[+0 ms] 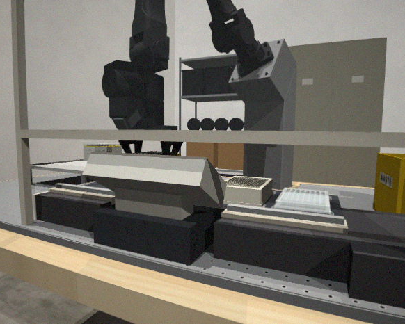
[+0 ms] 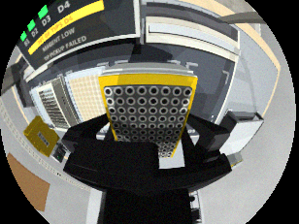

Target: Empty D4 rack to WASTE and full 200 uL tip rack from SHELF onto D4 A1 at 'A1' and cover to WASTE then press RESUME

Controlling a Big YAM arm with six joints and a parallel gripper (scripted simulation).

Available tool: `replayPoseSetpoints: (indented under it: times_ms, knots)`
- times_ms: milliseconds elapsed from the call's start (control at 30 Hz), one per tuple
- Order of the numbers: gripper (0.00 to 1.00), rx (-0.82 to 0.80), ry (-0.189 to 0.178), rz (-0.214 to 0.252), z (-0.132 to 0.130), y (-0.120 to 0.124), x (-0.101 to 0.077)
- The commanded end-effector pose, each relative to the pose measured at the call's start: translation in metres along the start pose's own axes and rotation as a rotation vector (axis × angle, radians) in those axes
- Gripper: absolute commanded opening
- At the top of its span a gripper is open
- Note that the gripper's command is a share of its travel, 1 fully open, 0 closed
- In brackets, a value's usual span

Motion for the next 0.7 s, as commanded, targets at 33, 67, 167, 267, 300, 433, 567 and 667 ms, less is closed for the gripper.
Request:
replayPoseSetpoints:
  times_ms: [33, 67, 167, 267, 300, 433, 567, 667]
  knots:
    - [0.0, -0.009, 0.01, -0.039, -0.006, -0.014, -0.002]
    - [0.0, -0.009, 0.012, -0.049, -0.008, -0.018, -0.007]
    - [0.0, -0.009, 0.012, -0.049, -0.008, -0.018, -0.007]
    - [0.0, -0.003, 0.001, -0.019, -0.002, -0.007, 0.0]
    - [0.0, -0.003, 0.001, -0.019, -0.002, -0.007, 0.0]
    - [0.0, -0.003, 0.001, -0.019, -0.002, -0.007, 0.0]
    - [0.0, -0.003, 0.001, -0.019, -0.002, -0.006, 0.0]
    - [0.0, -0.003, 0.001, -0.019, -0.002, -0.006, 0.0]
Point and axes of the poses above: the point where the finger pads meet when closed, its own x axis out along the fingers, its own z axis across the jaws, y = z × x, the point moved 2 cm from there along -x, back along the fingers, and after that the axes turned 7 degrees about x, right-handed, at the moved point
